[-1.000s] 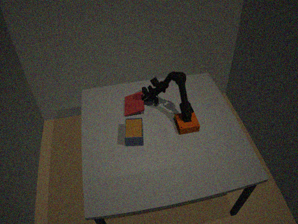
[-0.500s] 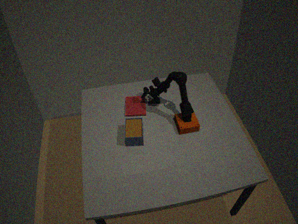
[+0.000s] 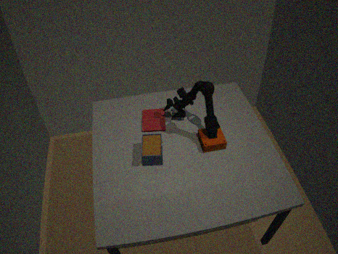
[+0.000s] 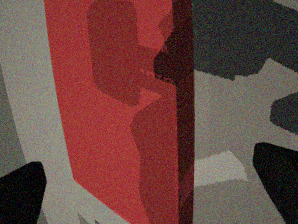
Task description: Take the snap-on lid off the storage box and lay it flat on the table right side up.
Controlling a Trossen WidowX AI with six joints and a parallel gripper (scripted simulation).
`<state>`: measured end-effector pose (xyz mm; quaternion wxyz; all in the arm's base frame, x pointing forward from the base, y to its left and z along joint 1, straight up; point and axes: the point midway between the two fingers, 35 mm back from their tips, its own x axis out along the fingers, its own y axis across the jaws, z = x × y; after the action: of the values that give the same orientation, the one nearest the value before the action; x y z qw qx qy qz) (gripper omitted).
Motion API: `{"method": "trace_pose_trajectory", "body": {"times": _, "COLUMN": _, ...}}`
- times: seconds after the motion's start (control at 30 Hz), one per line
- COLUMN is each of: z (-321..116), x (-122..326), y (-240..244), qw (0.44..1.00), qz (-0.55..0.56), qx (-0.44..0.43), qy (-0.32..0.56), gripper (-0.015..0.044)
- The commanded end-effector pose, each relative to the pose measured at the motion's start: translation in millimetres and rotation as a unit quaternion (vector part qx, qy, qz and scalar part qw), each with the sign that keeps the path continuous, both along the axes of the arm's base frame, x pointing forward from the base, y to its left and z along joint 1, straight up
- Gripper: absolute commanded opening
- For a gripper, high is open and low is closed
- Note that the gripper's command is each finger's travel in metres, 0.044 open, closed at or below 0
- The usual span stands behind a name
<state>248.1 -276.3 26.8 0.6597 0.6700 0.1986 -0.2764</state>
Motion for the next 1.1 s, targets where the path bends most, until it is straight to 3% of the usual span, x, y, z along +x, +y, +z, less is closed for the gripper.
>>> {"method": "trace_pose_trajectory", "body": {"times": 0.0, "z": 0.8, "x": -6.6, "y": 1.3, "qw": 1.0, "qz": 0.002, "qx": -0.002, "qy": -0.001, "gripper": 0.044}}
{"method": "trace_pose_trajectory", "body": {"times": 0.4, "z": 0.5, "x": -26.5, "y": 2.9, "qw": 1.0, "qz": 0.002, "qx": -0.002, "qy": 0.0, "gripper": 0.044}}
{"method": "trace_pose_trajectory", "body": {"times": 1.07, "z": 37.3, "x": -39.0, "y": 4.5, "qw": 1.0, "qz": 0.002, "qx": -0.002, "qy": 0.001, "gripper": 0.044}}
